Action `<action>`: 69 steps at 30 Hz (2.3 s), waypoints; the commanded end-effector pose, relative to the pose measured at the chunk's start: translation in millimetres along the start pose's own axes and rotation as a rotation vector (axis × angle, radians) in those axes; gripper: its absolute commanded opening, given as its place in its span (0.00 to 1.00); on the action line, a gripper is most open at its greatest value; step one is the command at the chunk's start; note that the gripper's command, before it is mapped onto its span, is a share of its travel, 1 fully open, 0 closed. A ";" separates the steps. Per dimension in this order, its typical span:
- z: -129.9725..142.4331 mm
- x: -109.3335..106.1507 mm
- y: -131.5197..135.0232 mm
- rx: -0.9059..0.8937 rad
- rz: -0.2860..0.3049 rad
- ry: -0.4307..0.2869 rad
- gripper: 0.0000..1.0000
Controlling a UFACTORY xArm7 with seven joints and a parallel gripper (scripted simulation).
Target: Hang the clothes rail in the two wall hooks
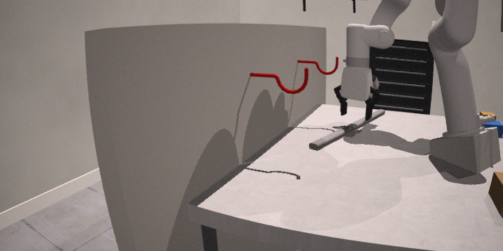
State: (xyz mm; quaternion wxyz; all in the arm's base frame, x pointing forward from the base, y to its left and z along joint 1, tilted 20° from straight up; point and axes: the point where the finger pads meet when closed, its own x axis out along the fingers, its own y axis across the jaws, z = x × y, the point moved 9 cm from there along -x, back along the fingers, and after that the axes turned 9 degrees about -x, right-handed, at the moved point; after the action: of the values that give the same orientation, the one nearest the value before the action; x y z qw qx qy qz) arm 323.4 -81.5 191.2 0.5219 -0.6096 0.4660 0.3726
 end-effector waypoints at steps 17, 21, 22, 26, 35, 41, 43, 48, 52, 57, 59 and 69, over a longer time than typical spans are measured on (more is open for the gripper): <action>-0.1 11.9 -0.9 0.000 -0.003 0.000 1.00; -0.1 14.7 -0.9 0.000 -0.003 0.000 1.00; -0.1 15.3 -0.9 0.000 -0.002 0.000 1.00; -0.1 16.6 -0.9 0.000 -0.002 0.000 1.00; -0.1 18.6 -0.9 0.000 -0.002 0.000 1.00; -0.1 21.3 -0.9 0.000 -0.002 0.000 1.00; -0.1 22.6 -0.9 0.000 -0.002 0.000 1.00; -0.1 26.0 -0.9 0.000 -0.002 0.000 1.00; -0.1 26.7 -0.9 0.000 -0.002 0.000 1.00; -0.1 26.7 -0.9 0.000 -0.002 0.000 1.00; -0.1 26.7 -0.9 0.000 -0.002 0.000 1.00; -0.1 25.4 -0.9 0.000 -0.002 0.000 0.00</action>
State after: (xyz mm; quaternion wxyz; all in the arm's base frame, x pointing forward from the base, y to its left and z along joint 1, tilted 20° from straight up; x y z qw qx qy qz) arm 331.3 -86.3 165.8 0.5219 -0.6097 0.4660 0.3726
